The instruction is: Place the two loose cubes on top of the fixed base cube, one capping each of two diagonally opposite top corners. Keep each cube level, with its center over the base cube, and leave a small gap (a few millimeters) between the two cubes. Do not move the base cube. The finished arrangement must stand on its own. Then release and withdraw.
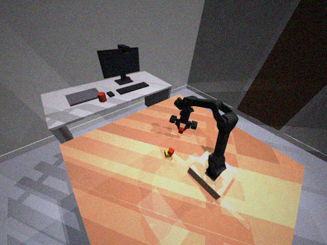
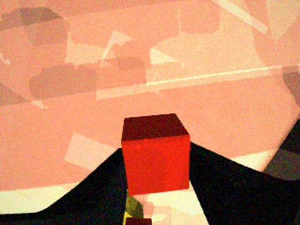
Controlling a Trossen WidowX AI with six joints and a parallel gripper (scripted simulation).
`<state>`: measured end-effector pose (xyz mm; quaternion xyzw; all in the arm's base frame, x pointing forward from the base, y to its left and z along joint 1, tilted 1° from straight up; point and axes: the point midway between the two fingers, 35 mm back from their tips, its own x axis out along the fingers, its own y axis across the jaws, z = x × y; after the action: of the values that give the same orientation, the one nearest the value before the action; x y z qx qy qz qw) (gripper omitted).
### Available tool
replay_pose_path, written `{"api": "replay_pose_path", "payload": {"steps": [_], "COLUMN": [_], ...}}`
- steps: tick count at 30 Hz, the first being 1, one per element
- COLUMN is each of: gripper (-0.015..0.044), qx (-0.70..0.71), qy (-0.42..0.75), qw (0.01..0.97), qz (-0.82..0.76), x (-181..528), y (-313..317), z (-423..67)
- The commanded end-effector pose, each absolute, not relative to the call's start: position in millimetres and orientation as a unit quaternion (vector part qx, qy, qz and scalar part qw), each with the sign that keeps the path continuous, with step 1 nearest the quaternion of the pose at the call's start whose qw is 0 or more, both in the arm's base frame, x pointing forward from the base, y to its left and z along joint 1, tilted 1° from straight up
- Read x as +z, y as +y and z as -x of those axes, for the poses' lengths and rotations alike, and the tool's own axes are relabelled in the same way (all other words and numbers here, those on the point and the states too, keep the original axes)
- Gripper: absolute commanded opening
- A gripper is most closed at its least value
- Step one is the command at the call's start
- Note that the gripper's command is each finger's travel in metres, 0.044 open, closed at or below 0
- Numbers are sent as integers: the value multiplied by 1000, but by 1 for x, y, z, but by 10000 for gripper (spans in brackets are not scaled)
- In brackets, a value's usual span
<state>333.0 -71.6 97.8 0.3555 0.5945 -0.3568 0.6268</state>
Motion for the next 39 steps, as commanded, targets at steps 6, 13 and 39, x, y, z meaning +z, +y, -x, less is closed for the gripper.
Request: {"api": "replay_pose_path", "payload": {"steps": [6,13,39], "gripper": [105,105,105], "qx": [-278,-230,-5], "qy": [629,646,695], "qw": [671,690,719], "qz": [-279,-231,-1], "x": [98,98,94], "y": [-40,-21,61], "z": [-335,-335,-322]}}
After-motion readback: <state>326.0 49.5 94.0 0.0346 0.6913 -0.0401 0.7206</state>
